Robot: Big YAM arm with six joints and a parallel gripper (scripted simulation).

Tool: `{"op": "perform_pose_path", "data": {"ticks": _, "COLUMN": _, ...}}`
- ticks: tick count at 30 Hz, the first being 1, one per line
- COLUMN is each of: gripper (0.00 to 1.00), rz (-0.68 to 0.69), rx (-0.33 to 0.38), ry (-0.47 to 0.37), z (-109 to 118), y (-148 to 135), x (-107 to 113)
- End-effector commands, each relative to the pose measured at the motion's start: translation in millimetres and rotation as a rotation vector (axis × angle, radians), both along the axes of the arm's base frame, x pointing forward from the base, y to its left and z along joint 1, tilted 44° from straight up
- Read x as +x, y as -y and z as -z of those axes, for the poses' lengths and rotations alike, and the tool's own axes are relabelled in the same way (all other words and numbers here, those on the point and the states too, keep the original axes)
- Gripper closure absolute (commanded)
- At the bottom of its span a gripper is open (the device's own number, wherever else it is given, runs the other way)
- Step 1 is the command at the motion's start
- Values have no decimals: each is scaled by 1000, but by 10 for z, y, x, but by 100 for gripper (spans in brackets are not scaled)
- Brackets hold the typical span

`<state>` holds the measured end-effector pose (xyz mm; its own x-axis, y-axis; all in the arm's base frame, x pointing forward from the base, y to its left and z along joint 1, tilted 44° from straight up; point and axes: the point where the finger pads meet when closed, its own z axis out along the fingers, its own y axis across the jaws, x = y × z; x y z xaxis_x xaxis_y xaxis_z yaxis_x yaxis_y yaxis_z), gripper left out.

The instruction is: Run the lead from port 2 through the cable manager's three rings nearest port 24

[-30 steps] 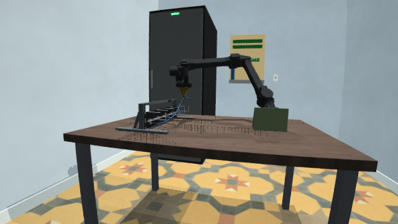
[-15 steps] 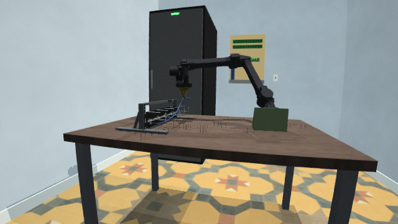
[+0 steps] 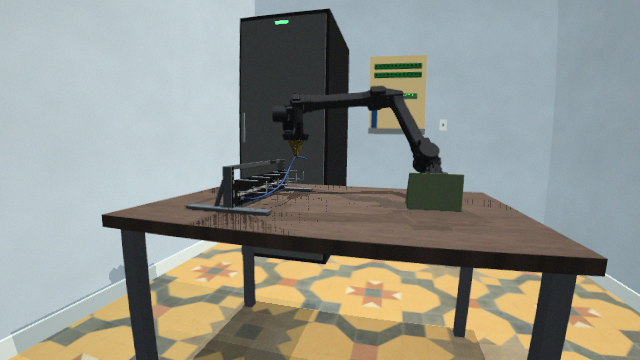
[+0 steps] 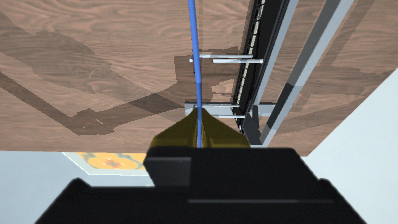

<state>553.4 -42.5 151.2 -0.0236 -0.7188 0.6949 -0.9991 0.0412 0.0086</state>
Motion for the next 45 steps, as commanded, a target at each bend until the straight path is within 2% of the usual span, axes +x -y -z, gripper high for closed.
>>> {"op": "perform_pose_path", "data": {"ticks": 1, "gripper": 100, "rz": -16, "rx": 9, "ry": 80, "z": -412, "y": -54, "x": 158}}
{"op": "perform_pose_path", "data": {"ticks": 20, "gripper": 100, "rz": 0, "rx": 9, "ry": 97, "z": -389, "y": 56, "x": 187}}
{"op": "perform_pose_path", "data": {"ticks": 23, "gripper": 100, "rz": -2, "rx": 10, "ry": 98, "z": -385, "y": 52, "x": 190}}
{"op": "perform_pose_path", "data": {"ticks": 24, "gripper": 100, "rz": -18, "rx": 9, "ry": 90, "z": -381, "y": -35, "x": 182}}
{"op": "perform_pose_path", "data": {"ticks": 26, "gripper": 100, "rz": -6, "rx": 10, "ry": 100, "z": -369, "y": 40, "x": 197}}
{"op": "perform_pose_path", "data": {"ticks": 30, "gripper": 100, "rz": 0, "rx": 4, "ry": 53, "z": -175, "y": 118, "x": 58}}
{"op": "perform_pose_path", "data": {"ticks": 38, "gripper": 100, "rz": -6, "rx": 3, "ry": 53, "z": -97, "y": 162, "x": 61}}
{"op": "perform_pose_path", "data": {"ticks": 40, "gripper": 100, "rz": -6, "rx": 3, "ry": 53, "z": -97, "y": 162, "x": 61}}
{"op": "perform_pose_path", "data": {"ticks": 41, "gripper": 100, "rz": -12, "rx": 8, "ry": 92, "z": -224, "y": 124, "x": 182}}
{"op": "perform_pose_path", "data": {"ticks": 43, "gripper": 100, "rz": 0, "rx": 3, "ry": 52, "z": -53, "y": 229, "x": 57}}
{"op": "perform_pose_path", "data": {"ticks": 45, "gripper": 100, "rz": 0, "rx": 2, "ry": 47, "z": -4, "y": 254, "x": 57}}
